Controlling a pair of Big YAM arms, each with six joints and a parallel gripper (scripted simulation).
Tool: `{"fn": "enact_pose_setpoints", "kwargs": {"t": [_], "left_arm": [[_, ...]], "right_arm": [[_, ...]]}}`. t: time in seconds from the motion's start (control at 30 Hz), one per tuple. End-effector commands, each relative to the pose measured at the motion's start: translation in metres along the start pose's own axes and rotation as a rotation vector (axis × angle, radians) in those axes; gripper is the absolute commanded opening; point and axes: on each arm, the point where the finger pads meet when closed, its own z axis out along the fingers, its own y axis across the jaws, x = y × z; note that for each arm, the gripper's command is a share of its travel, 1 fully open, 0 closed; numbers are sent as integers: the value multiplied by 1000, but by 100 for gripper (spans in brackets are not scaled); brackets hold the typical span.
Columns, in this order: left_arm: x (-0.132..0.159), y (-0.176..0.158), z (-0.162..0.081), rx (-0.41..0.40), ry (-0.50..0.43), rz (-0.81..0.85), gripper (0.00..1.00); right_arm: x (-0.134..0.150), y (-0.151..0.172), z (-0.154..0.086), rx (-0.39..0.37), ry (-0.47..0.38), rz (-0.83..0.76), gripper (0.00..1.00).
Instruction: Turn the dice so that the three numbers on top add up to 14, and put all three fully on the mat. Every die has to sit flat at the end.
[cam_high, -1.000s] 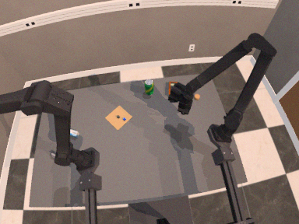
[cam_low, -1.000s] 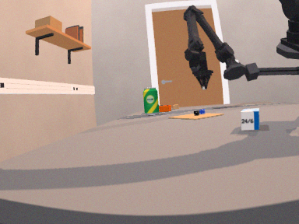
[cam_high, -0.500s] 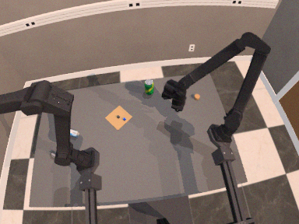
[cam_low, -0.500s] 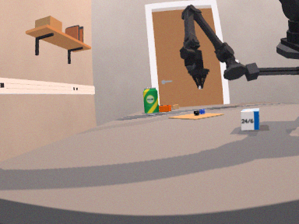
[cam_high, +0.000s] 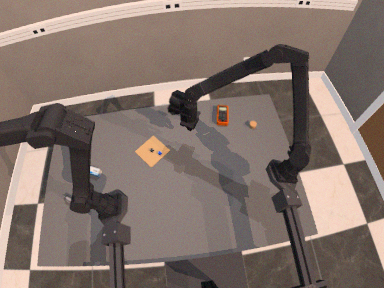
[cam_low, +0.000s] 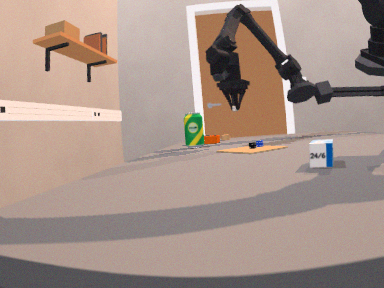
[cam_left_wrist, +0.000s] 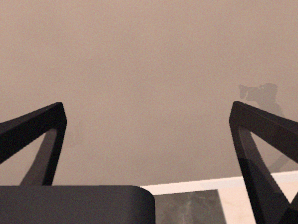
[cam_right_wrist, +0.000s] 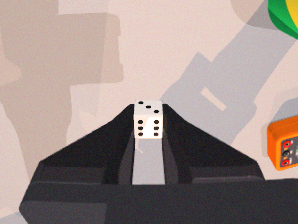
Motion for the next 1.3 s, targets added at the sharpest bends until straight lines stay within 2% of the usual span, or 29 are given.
{"fn": "enact_pose_setpoints", "kwargs": {"t": [0.0, 0.07, 0.13, 0.33, 0.53, 0.7, 0.73, 0.83, 0.93, 1.27], "left_arm": [[-22, 2, -8, -3, -54, 15, 100], [-22, 2, -8, -3, -54, 15, 100], [-22, 2, -8, -3, -54, 15, 100], [-22, 2, -8, -3, -54, 15, 100], [-22, 2, -8, -3, -54, 15, 100], [-22, 2, -8, -3, -54, 15, 100], [-22, 2, -8, -3, -54, 15, 100], [-22, 2, -8, -3, -54, 15, 100], [-22, 2, -8, -3, -54, 15, 100], [-22, 2, -8, -3, -54, 15, 100]], "right_arm": [[-65, 22, -2, 5, 6, -1, 11], [-96, 35, -2, 4, 5, -6, 11], [-96, 35, -2, 4, 5, -6, 11], [-170, 81, 1, 5, 3, -20, 11], [-211, 121, 5, 6, 3, -30, 11], [-222, 136, 7, 7, 4, -34, 11], [-223, 118, 16, -1, 17, -3, 11], [-229, 128, 16, 0, 16, -8, 11], [-231, 152, 9, 9, 4, -37, 11], [-232, 142, 12, 5, 9, -28, 11]]}}
